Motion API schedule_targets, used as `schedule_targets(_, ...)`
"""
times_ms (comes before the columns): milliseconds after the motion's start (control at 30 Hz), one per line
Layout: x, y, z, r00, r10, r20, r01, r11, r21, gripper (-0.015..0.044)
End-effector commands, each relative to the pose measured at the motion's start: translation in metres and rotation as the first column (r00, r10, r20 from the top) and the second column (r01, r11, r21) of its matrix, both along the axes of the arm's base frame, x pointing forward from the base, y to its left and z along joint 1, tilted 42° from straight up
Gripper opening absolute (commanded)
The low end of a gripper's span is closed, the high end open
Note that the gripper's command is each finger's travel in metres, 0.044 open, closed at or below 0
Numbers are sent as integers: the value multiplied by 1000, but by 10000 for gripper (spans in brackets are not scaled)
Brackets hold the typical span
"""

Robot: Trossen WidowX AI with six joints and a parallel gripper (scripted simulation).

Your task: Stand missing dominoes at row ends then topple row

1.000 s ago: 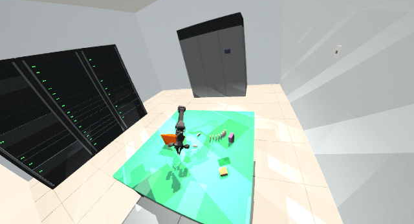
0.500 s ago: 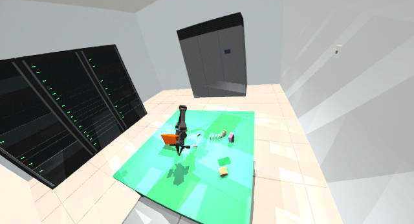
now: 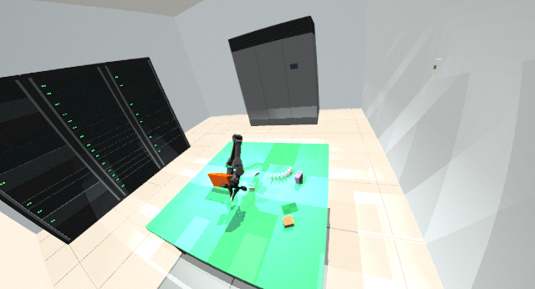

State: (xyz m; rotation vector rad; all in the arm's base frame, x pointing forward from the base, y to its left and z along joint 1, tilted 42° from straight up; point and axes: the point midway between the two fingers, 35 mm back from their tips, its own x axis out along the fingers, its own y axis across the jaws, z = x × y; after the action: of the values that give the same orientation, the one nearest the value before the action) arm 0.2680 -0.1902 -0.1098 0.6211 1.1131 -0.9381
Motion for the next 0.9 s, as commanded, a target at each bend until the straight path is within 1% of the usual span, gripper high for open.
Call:
schedule_targets(0, -4, 5, 4, 999, -12, 40, 15, 998, -54, 23)
schedule_targets(467, -12, 14, 26, 979, -34, 203, 78, 974, -213, 23)
schedule_targets(867, -25, 23, 53, 933, -43, 359, 162, 936, -311, 23)
